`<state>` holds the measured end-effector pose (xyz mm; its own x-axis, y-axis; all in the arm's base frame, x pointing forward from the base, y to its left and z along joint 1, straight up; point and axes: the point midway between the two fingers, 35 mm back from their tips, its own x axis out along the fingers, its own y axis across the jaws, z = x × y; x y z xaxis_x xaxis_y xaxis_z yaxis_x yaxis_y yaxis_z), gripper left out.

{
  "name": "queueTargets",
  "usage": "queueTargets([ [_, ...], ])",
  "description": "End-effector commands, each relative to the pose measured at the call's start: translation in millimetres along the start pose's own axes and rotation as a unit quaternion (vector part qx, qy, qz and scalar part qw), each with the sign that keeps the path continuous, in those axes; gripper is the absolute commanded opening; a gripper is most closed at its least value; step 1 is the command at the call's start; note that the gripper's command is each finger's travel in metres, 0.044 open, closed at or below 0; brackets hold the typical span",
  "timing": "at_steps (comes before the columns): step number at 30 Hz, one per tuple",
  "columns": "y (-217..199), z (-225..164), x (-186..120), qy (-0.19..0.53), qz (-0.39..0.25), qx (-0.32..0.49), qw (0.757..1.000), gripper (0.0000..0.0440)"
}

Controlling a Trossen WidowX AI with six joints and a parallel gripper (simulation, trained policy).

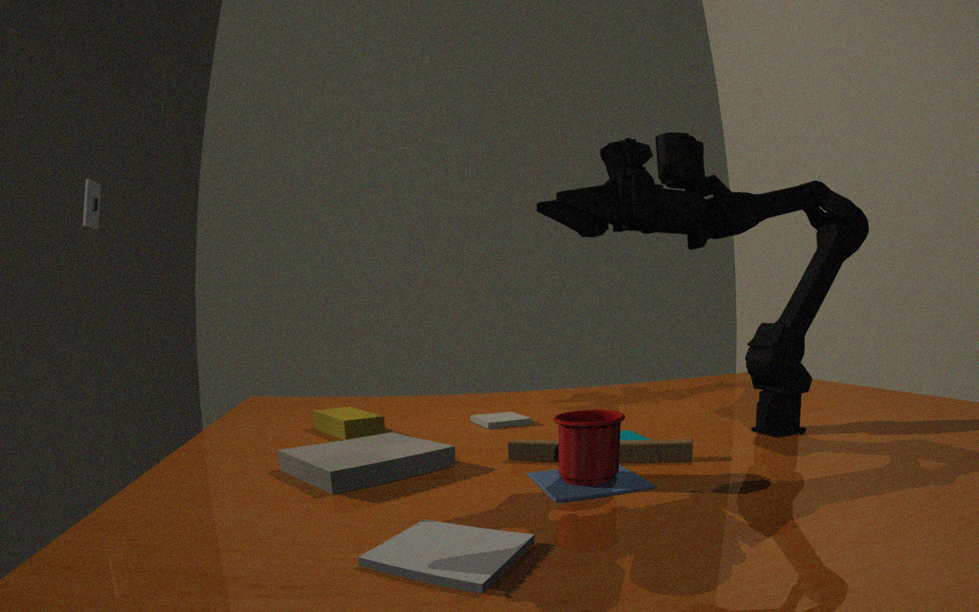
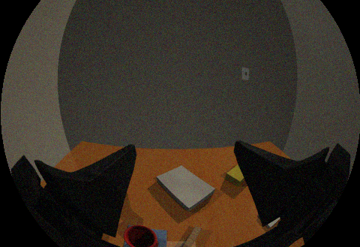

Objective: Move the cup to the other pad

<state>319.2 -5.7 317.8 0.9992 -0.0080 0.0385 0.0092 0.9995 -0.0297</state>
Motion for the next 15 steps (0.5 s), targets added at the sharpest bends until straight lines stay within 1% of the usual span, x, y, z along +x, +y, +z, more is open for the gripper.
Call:
queueTargets([
  [1, 0.4, 1.2, 0.4, 0.000, 0.001, 0.000, 1.000, 0.0374],
  [12, 2.6, 7.1, 6.9, 0.025, 0.000, 0.008, 1.000, 0.0086],
  [14, 3.1, 6.9, 8.8, 0.034, -0.001, 0.013, 0.999, 0.0045],
  [15, 3.6, 6.8, 9.9, 0.039, -0.001, 0.016, 0.999, 0.0042],
])
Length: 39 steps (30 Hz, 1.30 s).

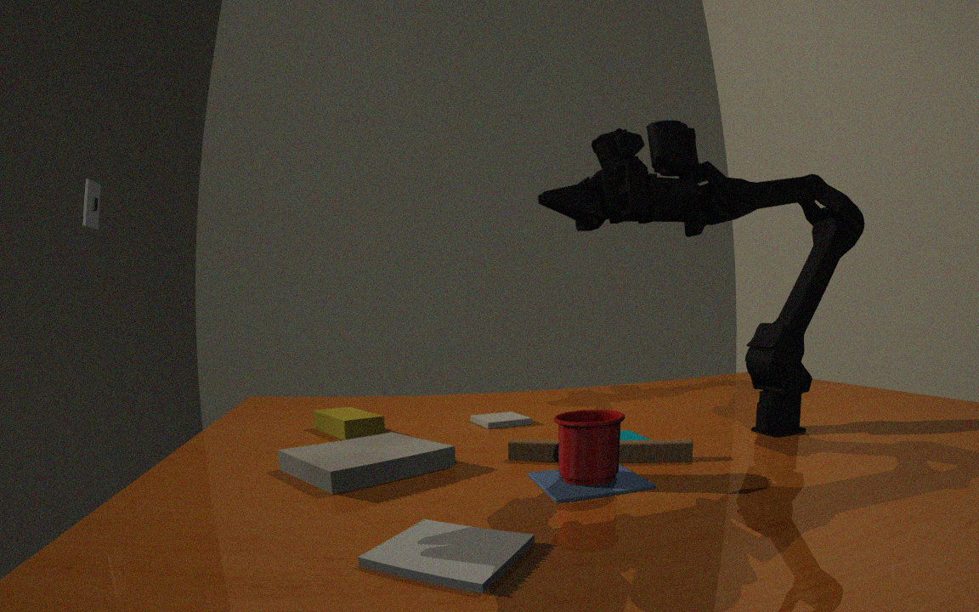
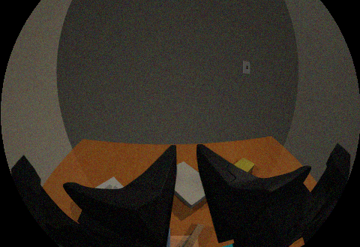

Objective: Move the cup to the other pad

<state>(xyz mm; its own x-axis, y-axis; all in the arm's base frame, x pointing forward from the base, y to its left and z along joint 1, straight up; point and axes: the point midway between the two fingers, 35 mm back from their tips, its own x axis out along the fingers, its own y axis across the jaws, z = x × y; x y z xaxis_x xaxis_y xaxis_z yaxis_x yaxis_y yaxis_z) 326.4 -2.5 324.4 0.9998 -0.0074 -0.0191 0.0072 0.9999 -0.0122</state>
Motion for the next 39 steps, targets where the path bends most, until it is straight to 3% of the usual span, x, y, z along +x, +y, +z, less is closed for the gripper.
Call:
queueTargets([
  [1, 1, 1, 4, 0.014, -0.001, 0.010, 1.000, 0.0046],
  [8, 8, 4, 12, 0.045, 0.007, 0.039, 0.998, 0.0111],
  [24, 24, 4, 30, 0.130, 0.016, 0.113, 0.985, 0.0104],
  [39, 41, 0, 41, 0.219, 0.009, 0.188, 0.957, 0.0117],
])
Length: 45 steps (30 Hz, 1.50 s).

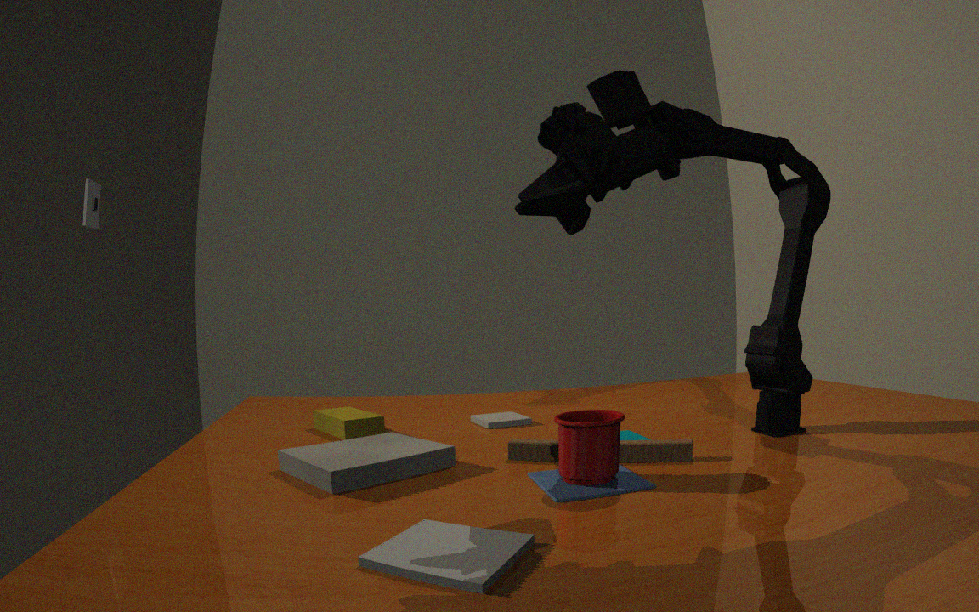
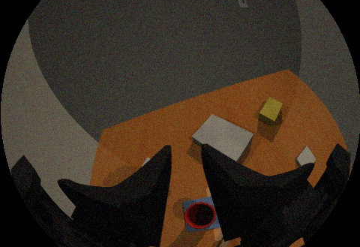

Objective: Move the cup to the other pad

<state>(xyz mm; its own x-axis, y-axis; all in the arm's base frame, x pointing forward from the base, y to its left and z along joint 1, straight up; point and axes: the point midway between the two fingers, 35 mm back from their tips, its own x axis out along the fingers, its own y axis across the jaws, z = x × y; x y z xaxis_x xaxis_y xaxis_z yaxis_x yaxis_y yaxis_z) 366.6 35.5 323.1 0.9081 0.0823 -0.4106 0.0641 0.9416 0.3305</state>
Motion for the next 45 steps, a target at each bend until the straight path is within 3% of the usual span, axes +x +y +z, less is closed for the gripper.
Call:
queueTargets([
  [1, 4, -1, 3, 0.020, -0.003, 0.019, 1.000, 0.0118],
  [21, 20, -20, 17, 0.145, -0.046, 0.132, 0.980, 0.0126],
  [45, 12, -67, 30, 0.282, -0.163, 0.205, 0.923, 0.0122],
])
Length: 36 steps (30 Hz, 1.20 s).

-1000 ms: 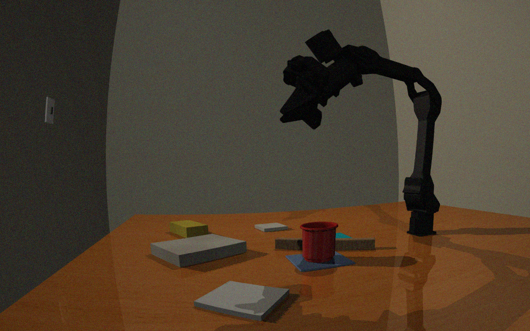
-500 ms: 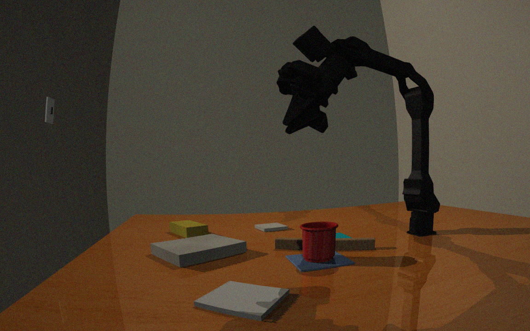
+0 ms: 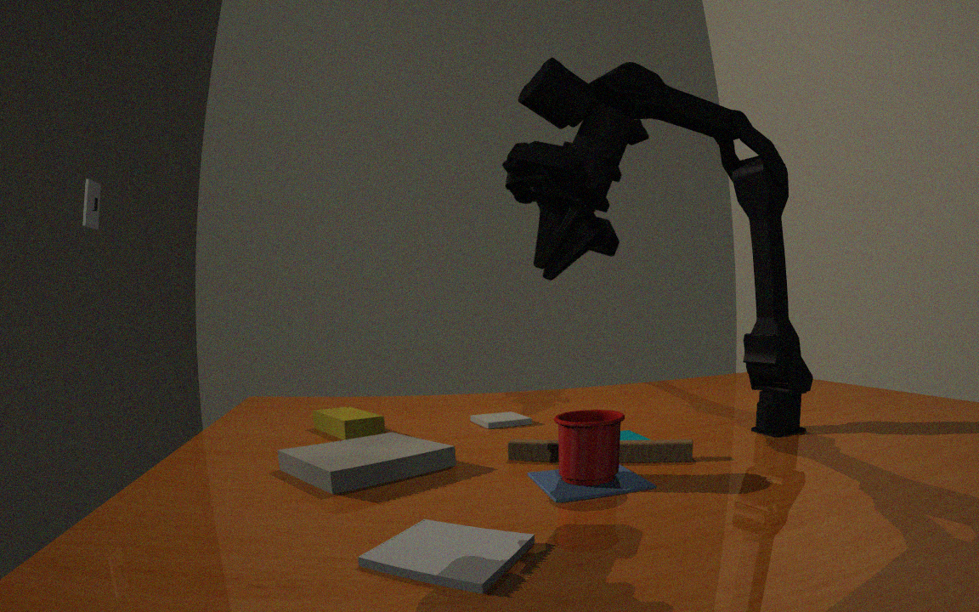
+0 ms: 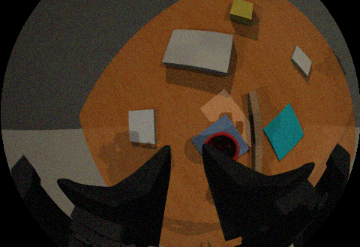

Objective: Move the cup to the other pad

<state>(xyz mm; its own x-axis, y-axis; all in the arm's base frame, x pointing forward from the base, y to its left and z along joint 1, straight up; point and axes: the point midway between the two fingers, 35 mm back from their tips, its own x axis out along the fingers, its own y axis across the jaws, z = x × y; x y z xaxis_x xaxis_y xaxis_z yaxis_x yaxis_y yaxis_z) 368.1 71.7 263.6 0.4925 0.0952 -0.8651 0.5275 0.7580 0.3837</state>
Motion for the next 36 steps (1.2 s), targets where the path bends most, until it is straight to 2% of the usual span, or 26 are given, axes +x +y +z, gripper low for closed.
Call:
queueTargets([
  [1, -5, -4, 7, 0.015, -0.023, 0.008, 1.000, 0.0124],
  [22, -45, -36, 50, 0.112, -0.169, 0.019, 0.979, 0.0144],
  [36, -71, -56, 84, 0.141, -0.238, 0.027, 0.961, 0.0161],
])
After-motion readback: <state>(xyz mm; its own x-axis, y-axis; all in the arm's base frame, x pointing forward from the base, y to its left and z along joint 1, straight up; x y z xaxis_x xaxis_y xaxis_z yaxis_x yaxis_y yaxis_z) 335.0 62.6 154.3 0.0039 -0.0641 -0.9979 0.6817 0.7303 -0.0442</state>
